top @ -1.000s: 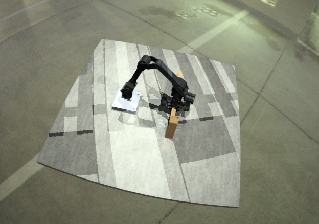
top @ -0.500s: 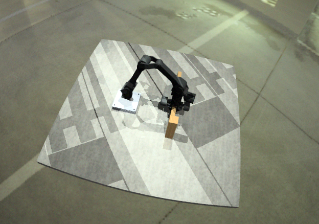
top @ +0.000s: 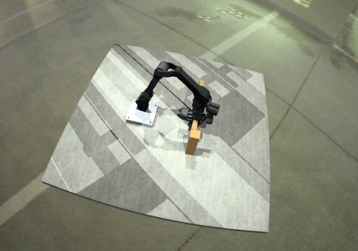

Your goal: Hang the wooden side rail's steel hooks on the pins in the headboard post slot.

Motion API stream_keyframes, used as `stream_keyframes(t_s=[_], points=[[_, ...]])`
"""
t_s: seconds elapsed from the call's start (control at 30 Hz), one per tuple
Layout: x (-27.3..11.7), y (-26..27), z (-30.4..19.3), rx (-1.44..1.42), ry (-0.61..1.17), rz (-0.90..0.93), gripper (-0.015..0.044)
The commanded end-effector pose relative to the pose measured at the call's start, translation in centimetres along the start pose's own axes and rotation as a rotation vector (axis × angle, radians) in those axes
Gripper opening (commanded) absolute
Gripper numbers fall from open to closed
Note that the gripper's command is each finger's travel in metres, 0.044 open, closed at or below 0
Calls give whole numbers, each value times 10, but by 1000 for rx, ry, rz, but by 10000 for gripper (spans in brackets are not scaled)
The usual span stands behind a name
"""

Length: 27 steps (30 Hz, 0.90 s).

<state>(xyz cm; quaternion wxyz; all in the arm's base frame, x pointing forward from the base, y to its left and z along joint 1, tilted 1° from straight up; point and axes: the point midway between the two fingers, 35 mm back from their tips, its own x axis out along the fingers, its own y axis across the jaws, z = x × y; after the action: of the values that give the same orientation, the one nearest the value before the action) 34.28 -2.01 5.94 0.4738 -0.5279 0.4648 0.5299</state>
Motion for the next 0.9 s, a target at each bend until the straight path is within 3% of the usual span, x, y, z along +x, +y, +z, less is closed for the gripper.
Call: stream_keyframes(t_s=[0.0, 0.87], points=[[-8, -4, 0, 2, 0, -22, 0], [-8, -5, -2, 2, 0, -22, 0]])
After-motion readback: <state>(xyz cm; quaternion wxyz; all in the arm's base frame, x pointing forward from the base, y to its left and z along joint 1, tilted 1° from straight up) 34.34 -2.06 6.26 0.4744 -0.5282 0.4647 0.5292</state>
